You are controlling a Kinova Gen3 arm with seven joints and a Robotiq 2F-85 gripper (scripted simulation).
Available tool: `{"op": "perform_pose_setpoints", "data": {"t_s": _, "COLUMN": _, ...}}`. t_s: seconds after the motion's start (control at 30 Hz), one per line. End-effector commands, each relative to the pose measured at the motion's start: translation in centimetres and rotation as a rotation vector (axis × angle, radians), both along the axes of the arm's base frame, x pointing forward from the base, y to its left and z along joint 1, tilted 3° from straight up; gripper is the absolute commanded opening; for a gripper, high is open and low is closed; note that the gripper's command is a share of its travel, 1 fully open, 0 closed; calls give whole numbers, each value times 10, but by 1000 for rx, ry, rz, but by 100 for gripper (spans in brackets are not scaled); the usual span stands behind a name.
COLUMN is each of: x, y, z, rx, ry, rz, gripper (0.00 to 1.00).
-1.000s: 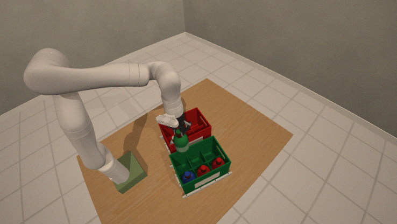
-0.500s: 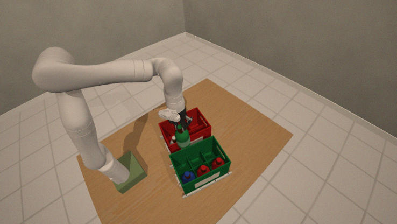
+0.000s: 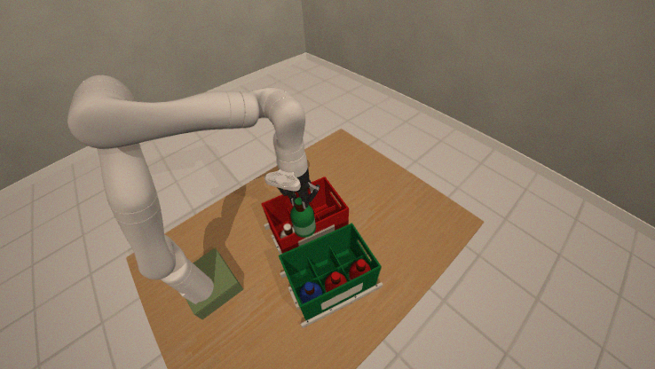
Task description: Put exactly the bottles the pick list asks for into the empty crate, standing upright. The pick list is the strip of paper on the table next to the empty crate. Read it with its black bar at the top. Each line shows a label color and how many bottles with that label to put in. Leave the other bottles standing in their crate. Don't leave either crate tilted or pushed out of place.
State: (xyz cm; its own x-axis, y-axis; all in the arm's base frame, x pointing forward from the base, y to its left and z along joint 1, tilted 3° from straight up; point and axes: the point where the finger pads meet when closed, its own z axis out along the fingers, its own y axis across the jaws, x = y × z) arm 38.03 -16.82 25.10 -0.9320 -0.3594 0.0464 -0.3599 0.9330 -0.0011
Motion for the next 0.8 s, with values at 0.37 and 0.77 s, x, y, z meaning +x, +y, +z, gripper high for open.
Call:
{"op": "perform_pose_setpoints", "data": {"t_s": 0.37, "x": 21, "y": 12, "z": 0, "rx": -1, "ry": -2, "rz": 0, "gripper": 10}}
{"op": "perform_pose_setpoints", "data": {"t_s": 0.77, "x": 38, "y": 22, "z": -1, "rx": -1, "ry": -2, "rz": 0, "gripper": 10}}
